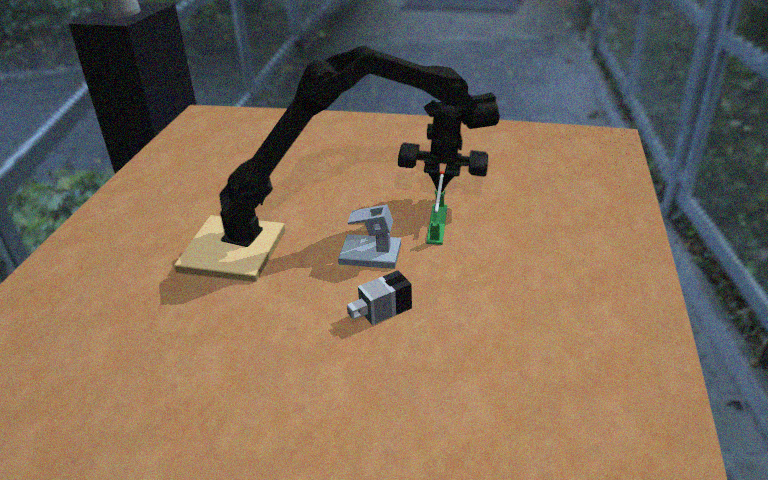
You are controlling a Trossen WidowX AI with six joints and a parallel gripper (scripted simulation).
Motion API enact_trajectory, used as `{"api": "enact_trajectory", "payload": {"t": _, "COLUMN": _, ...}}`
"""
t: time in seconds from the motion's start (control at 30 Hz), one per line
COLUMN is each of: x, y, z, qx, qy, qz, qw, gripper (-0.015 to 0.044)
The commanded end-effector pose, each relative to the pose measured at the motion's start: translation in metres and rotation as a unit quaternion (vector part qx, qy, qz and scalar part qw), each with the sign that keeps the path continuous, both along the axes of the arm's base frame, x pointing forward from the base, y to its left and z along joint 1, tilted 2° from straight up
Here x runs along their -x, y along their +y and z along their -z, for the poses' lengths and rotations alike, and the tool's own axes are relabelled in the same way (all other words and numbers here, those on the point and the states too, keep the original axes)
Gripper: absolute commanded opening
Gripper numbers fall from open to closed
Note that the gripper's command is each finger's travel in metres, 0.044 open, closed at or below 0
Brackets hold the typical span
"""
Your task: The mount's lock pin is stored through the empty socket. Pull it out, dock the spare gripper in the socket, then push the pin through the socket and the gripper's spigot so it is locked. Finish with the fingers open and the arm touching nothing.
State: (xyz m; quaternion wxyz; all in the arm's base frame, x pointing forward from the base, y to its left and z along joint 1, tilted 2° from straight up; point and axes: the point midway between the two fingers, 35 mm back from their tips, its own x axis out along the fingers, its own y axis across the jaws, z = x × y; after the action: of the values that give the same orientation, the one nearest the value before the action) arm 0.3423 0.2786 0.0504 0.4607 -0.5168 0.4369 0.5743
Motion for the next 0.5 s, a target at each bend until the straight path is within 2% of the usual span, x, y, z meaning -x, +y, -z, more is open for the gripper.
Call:
{"api": "enact_trajectory", "payload": {"t": 0.0, "x": -0.0005, "y": 0.0001, "z": 0.0001, "qx": -0.001, "qy": -0.001, "qz": -0.002, "qw": 1.000, "gripper": 0.0000}}
{"api": "enact_trajectory", "payload": {"t": 0.07, "x": -0.0005, "y": 0.0001, "z": 0.0001, "qx": -0.001, "qy": -0.001, "qz": -0.002, "qw": 1.000, "gripper": 0.0000}}
{"api": "enact_trajectory", "payload": {"t": 0.33, "x": 0.0000, "y": 0.0000, "z": 0.0000, "qx": 0.000, "qy": 0.000, "qz": 0.000, "qw": 1.000, "gripper": 0.0200}}
{"api": "enact_trajectory", "payload": {"t": 0.47, "x": 0.0000, "y": 0.0000, "z": 0.0000, "qx": 0.000, "qy": 0.000, "qz": 0.000, "qw": 1.000, "gripper": 0.0200}}
